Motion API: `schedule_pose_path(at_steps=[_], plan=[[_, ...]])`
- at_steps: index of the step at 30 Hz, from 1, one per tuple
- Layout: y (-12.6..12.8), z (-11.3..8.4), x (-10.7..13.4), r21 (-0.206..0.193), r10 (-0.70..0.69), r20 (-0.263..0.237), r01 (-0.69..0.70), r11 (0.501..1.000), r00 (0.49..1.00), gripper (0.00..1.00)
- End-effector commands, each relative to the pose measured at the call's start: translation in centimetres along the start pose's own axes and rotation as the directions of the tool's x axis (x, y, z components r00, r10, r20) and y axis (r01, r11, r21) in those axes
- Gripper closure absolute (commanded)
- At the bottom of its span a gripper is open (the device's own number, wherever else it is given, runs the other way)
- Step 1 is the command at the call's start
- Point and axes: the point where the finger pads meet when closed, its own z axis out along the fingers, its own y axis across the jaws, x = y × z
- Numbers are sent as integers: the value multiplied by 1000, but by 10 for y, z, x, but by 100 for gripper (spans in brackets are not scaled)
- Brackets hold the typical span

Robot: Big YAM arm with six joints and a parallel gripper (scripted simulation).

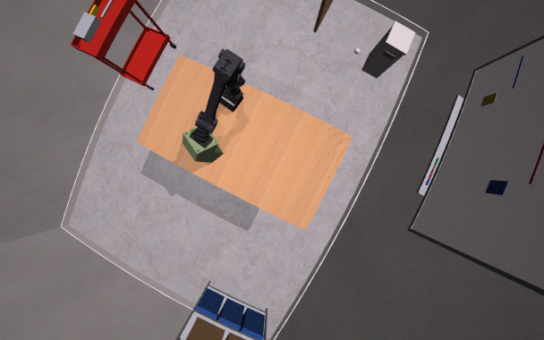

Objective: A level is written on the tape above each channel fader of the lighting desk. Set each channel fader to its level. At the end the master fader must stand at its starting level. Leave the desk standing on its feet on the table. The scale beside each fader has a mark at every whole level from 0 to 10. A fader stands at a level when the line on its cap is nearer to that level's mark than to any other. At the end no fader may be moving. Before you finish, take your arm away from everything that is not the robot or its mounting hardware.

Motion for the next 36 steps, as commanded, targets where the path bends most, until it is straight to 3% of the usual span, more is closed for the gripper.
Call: schedule_pose_path(at_steps=[1,27,36], plan=[[4,4,17,-1,-33,-30,33,999,999,100],[3,4,19,1,-35,-41,35,999,999,100],[1,5,8,3,-27,-33,27,1000,999,100]])
